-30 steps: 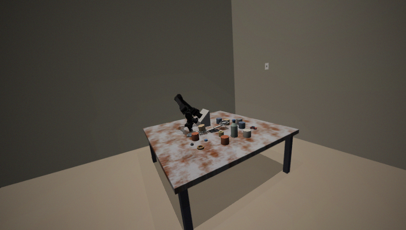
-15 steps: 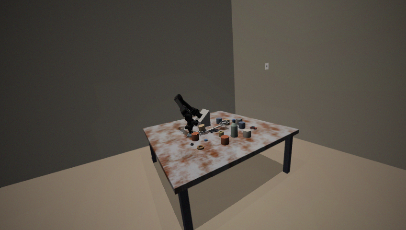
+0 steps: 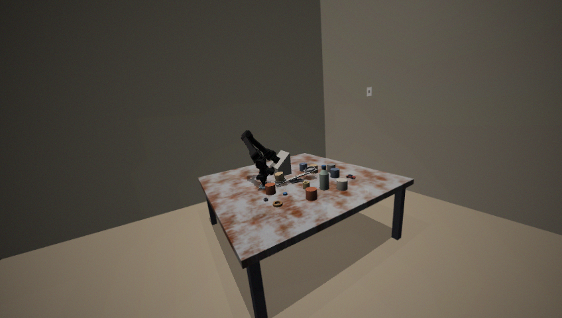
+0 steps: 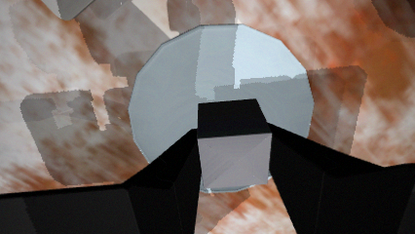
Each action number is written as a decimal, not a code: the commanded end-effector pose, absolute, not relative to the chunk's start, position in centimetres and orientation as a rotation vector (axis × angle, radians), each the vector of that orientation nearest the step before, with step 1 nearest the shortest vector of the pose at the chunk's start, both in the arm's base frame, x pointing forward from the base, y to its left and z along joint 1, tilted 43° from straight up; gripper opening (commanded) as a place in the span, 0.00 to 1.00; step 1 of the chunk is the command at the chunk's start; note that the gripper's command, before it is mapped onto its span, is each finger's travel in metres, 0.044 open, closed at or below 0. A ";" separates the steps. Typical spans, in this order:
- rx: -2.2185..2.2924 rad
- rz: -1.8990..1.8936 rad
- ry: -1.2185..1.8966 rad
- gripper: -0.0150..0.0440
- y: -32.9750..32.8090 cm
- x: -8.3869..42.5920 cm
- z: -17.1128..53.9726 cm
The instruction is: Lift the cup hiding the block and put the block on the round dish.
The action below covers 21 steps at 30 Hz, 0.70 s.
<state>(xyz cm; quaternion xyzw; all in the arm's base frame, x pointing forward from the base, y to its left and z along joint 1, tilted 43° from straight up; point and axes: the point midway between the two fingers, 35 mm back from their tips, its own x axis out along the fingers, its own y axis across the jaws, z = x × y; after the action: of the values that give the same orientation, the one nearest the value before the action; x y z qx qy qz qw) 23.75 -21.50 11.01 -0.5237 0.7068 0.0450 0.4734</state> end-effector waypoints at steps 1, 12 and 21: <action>-1.280 0.108 1.730 0.65 -21.5 23.8 11.0; -1.276 0.123 1.731 1.00 -18.1 23.8 14.2; -1.279 0.128 1.728 1.00 -16.1 23.6 16.2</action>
<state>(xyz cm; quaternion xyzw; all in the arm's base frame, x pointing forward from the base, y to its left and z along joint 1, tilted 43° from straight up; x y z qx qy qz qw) 23.49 -17.28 14.80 -0.5201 0.7096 0.0557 0.4721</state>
